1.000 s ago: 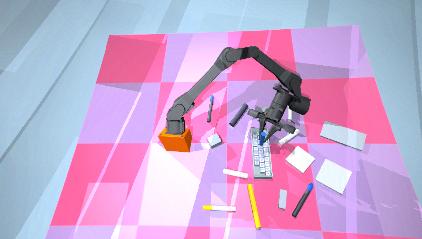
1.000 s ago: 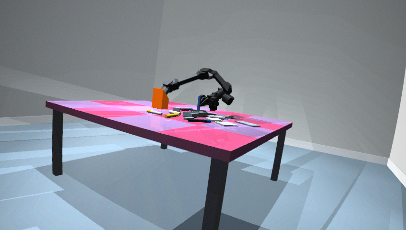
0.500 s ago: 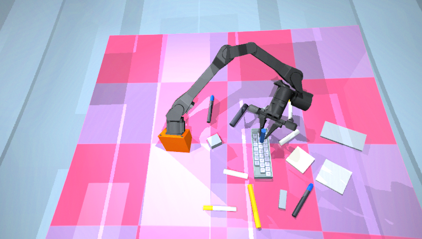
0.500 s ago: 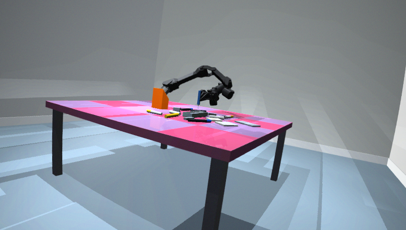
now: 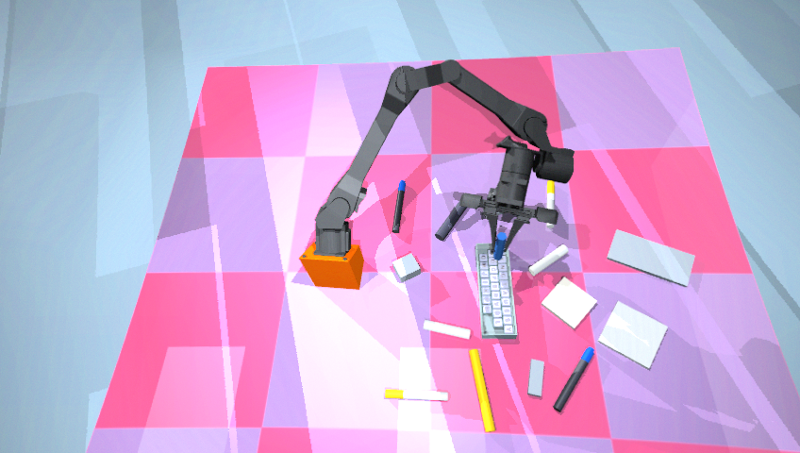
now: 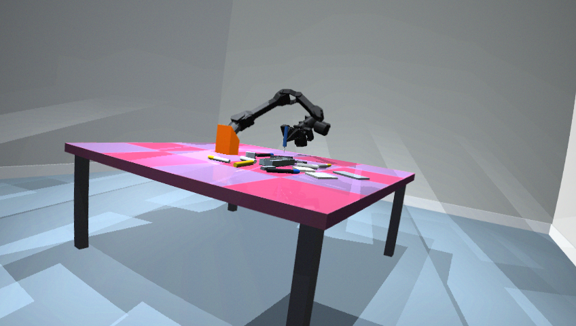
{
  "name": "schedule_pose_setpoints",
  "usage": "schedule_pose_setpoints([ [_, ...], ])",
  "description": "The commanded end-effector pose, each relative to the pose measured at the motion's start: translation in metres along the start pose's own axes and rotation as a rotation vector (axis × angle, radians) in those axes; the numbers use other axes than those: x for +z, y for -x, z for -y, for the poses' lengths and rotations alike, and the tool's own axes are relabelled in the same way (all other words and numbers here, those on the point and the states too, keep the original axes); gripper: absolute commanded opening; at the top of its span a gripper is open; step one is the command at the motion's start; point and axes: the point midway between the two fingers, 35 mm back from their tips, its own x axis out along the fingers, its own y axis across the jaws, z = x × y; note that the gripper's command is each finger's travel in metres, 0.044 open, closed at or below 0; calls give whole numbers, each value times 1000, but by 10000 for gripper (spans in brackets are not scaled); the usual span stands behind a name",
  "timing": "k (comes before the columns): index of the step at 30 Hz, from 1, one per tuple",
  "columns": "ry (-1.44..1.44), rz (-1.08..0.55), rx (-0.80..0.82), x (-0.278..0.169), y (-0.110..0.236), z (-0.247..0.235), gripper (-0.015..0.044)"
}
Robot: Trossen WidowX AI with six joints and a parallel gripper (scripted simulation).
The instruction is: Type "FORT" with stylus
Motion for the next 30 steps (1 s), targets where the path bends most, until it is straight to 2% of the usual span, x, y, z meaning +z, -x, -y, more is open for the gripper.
schedule_pose_setpoints([
  [1,45,-5,-66,1,7,-5,0],
  [11,136,-14,-221,1,20,-15,0],
  [30,137,-13,-223,20,11,-15,0],
])
